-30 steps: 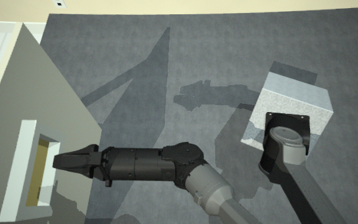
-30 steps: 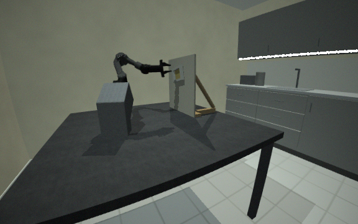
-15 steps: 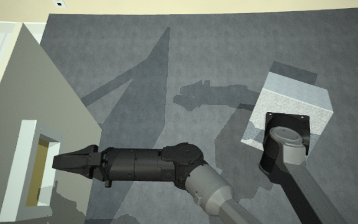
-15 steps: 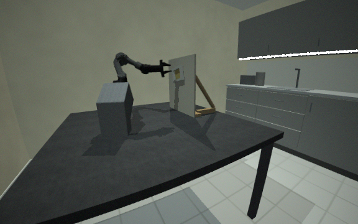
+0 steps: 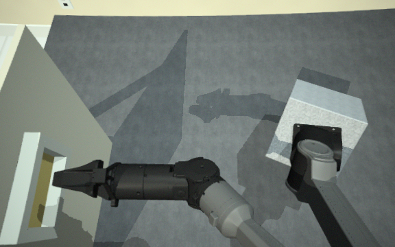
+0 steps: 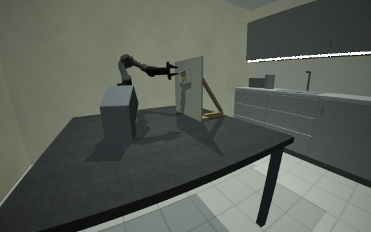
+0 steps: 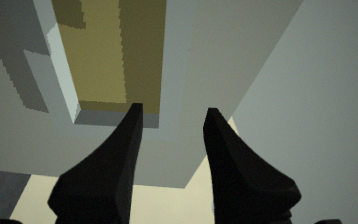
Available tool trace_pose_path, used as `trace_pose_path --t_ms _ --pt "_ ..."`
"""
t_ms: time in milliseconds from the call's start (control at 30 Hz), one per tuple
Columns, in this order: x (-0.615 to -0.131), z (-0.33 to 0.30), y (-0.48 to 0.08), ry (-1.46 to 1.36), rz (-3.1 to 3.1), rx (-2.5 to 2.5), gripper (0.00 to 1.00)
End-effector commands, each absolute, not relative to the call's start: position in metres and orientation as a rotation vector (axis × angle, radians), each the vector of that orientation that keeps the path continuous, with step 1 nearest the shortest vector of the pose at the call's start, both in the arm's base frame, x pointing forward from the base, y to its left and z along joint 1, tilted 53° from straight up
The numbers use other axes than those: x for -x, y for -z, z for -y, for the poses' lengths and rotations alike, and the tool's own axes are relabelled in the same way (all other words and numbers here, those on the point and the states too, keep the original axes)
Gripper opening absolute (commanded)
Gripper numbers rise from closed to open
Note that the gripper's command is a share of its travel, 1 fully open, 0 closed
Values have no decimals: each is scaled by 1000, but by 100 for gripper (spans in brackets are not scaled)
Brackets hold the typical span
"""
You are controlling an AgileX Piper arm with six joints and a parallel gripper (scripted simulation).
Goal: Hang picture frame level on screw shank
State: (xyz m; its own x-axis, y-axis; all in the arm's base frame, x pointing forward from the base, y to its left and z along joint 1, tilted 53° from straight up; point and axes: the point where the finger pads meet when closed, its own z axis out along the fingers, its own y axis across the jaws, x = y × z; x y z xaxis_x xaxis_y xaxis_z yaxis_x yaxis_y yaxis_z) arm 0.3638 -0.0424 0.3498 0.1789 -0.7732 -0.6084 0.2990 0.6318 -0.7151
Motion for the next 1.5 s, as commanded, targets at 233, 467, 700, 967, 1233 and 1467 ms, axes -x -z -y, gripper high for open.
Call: trace_pose_path --t_ms 233,467,700,967,1233,1467 --pt "-377 43 -354 803 -1159 494 63" --pt "-386 44 -358 803 -1159 494 63" --pt "-398 45 -362 803 -1159 494 63" --pt "-407 45 -365 803 -1159 494 63" --pt "-416 46 -369 803 -1159 494 63" --pt "-420 46 -370 803 -1158 494 63"
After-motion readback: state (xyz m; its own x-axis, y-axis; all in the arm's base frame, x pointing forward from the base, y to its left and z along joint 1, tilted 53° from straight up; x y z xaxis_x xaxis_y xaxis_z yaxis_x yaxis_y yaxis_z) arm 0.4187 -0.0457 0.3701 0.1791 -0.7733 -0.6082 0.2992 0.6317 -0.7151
